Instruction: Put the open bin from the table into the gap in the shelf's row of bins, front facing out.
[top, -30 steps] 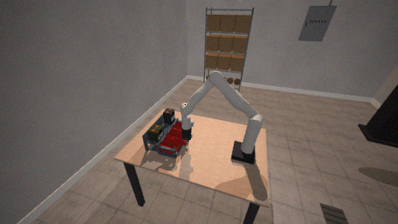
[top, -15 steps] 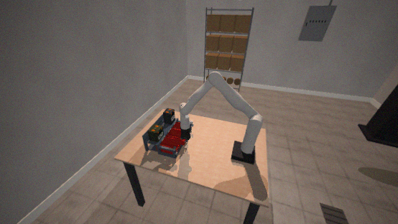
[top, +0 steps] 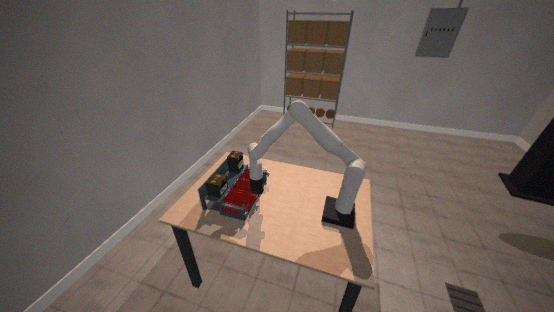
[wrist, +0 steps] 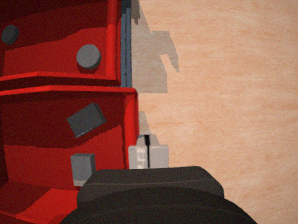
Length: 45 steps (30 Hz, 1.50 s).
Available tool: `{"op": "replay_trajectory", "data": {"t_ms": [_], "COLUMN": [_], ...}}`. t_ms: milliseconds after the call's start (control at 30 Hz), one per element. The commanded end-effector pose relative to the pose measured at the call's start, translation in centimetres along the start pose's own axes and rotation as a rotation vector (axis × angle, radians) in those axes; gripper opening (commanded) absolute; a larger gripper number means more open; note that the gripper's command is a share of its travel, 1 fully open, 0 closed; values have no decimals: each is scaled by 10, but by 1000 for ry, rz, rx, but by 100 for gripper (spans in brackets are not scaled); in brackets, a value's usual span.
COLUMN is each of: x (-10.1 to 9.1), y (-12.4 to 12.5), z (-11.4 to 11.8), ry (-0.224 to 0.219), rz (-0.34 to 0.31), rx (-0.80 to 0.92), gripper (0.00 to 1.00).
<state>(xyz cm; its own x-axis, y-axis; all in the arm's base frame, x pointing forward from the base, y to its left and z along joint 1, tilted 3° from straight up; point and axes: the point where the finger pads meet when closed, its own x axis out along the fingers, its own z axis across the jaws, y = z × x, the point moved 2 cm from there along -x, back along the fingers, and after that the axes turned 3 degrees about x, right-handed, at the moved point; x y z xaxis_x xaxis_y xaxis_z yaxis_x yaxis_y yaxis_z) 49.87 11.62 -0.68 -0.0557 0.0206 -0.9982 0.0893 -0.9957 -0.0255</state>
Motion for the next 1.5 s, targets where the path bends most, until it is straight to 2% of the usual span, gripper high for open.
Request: {"op": "replay_trajectory", "data": {"t_ms": [0,1467], "x": [-1,-1], "y": [0,-1], "z": [-2,-17], "ry": [3,3], "rz": [-1,-1], "rx": [0,0], "gripper": [0,0]}}
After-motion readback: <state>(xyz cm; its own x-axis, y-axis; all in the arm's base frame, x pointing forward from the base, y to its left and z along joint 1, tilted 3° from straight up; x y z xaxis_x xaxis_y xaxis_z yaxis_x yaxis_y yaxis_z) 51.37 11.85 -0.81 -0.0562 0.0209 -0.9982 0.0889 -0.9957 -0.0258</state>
